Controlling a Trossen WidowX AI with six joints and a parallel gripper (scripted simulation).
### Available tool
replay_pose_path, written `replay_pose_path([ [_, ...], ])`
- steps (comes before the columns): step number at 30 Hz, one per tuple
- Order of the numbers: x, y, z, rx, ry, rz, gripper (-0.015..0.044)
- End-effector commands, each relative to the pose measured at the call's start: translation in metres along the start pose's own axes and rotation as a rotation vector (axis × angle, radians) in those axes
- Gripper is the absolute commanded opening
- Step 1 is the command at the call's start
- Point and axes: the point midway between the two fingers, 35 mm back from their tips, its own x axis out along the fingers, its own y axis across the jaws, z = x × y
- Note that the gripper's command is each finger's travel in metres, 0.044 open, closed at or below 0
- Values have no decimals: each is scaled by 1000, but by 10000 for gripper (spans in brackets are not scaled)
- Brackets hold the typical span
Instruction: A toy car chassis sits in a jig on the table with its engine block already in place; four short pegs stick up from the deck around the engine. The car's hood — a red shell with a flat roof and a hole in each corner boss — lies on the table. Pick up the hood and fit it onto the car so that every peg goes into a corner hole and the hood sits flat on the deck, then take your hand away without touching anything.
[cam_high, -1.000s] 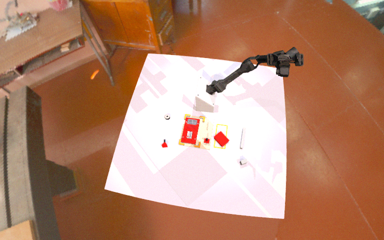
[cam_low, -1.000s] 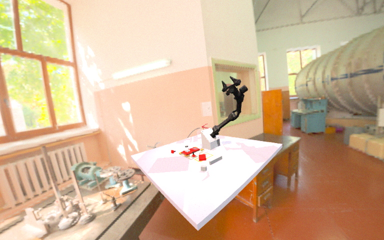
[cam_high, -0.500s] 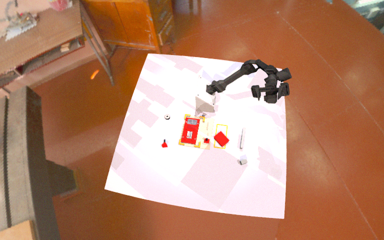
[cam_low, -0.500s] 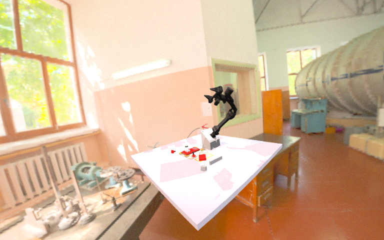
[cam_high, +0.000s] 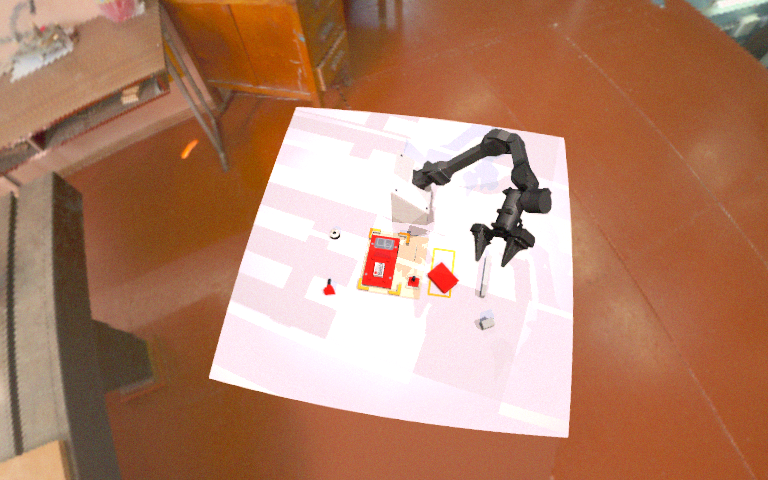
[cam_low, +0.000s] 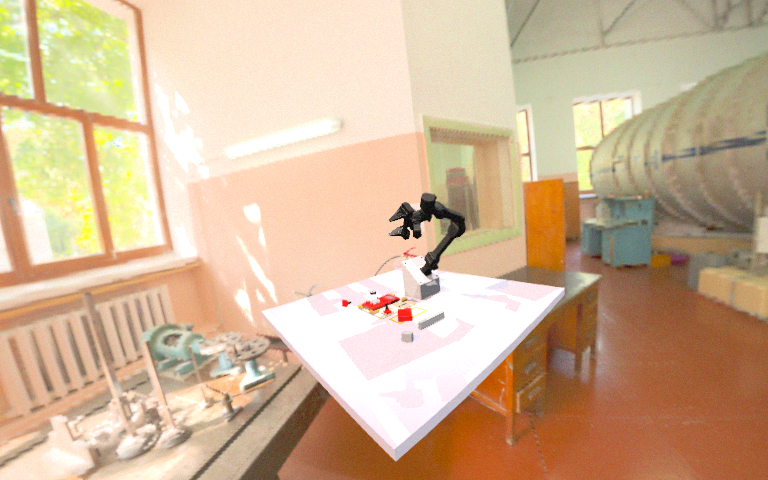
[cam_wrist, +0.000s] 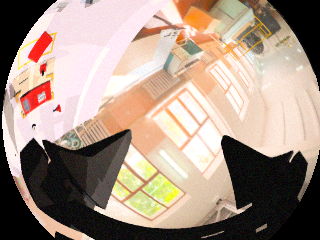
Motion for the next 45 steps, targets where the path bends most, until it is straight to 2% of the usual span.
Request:
replay_pose_path([
  [1,24,36,18,84,-85,117,440],
  [8,58,109,54,266,-219,369,440],
  [15,72,187,92,471,-306,658,440],
  [22,65,264,127,700,-331,986,440],
  [30,35,342,162,973,-258,1386,440],
  [45,36,347,166,979,-254,1396,440],
])
